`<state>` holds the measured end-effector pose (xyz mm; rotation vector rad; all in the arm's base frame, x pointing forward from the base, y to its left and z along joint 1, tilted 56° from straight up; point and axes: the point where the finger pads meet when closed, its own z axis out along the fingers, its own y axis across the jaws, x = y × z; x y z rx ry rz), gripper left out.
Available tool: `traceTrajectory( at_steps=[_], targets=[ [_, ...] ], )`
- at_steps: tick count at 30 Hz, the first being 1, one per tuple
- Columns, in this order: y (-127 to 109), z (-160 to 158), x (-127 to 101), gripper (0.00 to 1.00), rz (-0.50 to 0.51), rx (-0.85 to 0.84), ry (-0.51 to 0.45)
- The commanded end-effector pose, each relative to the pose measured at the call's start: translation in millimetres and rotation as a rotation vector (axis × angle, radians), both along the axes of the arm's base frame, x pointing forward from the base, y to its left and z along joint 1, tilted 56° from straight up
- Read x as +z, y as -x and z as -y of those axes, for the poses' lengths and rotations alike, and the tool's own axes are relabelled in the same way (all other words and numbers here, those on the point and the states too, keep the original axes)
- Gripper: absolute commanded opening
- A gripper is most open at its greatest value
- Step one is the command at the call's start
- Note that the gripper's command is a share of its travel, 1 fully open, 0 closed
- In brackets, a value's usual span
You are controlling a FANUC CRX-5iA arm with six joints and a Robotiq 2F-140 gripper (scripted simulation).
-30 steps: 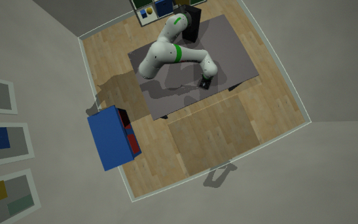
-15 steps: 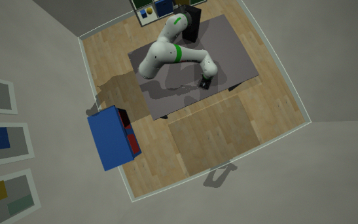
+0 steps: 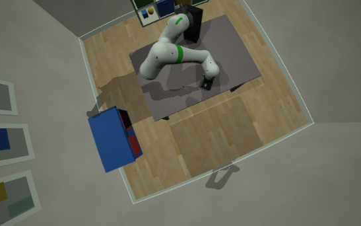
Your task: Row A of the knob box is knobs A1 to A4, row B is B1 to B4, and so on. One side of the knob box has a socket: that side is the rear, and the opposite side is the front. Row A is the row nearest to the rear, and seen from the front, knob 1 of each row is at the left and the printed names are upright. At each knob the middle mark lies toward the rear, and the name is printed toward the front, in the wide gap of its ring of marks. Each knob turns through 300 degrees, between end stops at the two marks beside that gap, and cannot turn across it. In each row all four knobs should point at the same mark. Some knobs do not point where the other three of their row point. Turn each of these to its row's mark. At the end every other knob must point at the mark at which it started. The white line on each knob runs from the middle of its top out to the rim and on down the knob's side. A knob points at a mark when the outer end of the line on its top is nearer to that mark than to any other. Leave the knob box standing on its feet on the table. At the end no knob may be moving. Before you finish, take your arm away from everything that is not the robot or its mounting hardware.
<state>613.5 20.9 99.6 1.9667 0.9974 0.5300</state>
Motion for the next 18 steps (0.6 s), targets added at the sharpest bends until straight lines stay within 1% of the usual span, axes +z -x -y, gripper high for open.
traceTrajectory(
  at_steps=[1,18],
  targets=[
    [0.0,-0.3,0.0,0.12,0.000,0.000,0.000],
    [-3.6,2.4,-2.9,0.12,0.000,0.000,0.000]
  ],
)
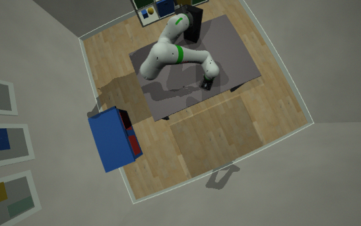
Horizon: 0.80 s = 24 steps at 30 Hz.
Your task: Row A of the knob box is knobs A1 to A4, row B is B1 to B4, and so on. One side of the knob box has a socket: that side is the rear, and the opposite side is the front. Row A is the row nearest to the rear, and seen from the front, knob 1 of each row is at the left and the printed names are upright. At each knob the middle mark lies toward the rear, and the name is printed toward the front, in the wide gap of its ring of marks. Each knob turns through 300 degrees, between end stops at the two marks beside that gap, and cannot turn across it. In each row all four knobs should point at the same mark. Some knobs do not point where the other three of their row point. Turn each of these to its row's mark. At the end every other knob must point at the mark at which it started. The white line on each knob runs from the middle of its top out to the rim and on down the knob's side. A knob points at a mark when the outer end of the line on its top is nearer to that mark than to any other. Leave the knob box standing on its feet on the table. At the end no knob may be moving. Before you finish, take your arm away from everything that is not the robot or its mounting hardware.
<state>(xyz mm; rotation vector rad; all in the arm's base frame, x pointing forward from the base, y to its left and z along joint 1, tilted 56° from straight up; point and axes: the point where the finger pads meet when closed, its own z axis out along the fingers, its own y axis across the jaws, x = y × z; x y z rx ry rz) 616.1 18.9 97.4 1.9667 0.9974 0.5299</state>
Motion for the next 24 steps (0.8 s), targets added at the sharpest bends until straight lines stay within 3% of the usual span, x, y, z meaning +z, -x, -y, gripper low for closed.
traceTrajectory(
  at_steps=[1,24],
  targets=[
    [-1.6,0.9,-1.2,0.12,0.000,0.000,0.000],
    [-6.8,4.7,-5.6,0.12,0.000,0.000,0.000]
  ],
)
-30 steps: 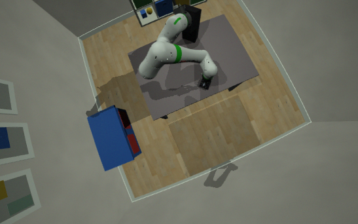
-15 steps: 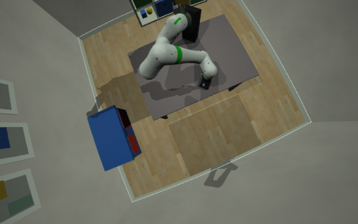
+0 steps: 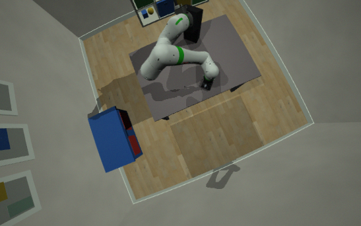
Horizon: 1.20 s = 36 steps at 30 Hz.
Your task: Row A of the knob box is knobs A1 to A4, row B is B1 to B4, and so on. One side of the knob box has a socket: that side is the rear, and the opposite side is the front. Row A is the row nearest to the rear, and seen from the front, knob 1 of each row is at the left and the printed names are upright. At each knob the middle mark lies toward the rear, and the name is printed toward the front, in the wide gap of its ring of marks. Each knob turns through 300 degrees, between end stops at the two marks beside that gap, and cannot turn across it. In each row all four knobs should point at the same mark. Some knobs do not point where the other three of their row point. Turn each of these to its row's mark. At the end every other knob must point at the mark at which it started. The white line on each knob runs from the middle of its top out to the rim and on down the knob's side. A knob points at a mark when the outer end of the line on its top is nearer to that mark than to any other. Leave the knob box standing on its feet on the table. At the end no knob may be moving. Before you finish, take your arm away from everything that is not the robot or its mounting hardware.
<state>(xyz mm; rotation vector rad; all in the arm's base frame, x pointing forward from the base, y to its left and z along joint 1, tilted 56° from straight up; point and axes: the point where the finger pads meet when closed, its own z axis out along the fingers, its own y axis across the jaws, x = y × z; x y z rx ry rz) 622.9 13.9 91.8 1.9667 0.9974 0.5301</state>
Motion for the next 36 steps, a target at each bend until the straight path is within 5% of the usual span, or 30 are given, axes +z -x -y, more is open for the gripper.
traceTrajectory(
  at_steps=[1,29,30,36],
  targets=[
    [0.0,-0.2,0.0,0.12,0.000,0.000,0.000],
    [0.0,-0.2,0.0,0.12,0.000,0.000,0.000],
    [0.0,-0.2,0.0,0.05,0.000,0.000,0.000],
    [0.0,-0.2,0.0,0.05,0.000,0.000,0.000]
  ],
)
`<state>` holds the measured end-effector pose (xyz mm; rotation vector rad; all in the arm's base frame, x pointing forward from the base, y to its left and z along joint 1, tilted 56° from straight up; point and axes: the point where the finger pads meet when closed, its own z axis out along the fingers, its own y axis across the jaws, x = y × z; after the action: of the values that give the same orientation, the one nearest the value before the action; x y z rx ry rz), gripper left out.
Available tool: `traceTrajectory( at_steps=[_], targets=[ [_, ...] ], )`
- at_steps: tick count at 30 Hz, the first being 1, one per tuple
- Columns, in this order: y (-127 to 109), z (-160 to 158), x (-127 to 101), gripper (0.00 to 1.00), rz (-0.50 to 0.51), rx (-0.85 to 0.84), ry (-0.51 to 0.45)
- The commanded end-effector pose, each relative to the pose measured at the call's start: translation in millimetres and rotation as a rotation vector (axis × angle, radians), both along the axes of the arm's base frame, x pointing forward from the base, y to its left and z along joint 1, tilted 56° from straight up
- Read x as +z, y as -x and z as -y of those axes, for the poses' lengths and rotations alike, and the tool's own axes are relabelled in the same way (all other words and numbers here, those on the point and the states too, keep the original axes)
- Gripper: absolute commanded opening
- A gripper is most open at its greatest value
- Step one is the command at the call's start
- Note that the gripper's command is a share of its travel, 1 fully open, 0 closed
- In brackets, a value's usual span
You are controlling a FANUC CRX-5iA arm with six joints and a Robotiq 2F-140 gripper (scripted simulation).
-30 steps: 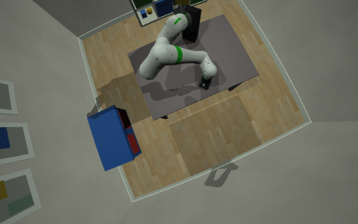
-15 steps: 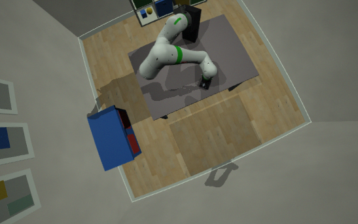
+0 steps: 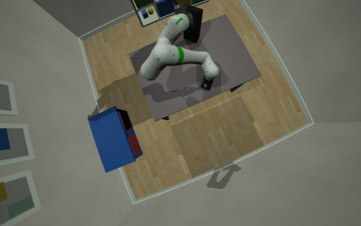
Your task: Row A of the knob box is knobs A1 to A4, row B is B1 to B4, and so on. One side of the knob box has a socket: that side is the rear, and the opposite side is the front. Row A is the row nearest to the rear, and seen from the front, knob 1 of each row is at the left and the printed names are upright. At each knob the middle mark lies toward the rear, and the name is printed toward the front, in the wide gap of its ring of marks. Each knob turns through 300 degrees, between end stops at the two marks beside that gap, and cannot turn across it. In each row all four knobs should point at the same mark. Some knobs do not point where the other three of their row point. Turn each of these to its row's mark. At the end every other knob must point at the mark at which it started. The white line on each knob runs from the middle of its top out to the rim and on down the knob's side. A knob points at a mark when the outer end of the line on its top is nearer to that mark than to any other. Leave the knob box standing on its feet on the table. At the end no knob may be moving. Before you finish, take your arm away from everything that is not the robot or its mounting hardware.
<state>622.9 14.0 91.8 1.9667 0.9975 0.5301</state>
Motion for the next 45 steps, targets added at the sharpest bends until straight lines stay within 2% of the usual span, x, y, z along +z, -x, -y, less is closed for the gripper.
traceTrajectory(
  at_steps=[1,31,45],
  targets=[
    [0.0,-0.2,0.1,0.05,0.000,0.000,0.000],
    [0.0,-0.2,0.1,0.05,0.002,-0.002,-0.003],
    [0.0,-0.2,0.1,0.05,0.032,-0.035,-0.043]
  ],
)
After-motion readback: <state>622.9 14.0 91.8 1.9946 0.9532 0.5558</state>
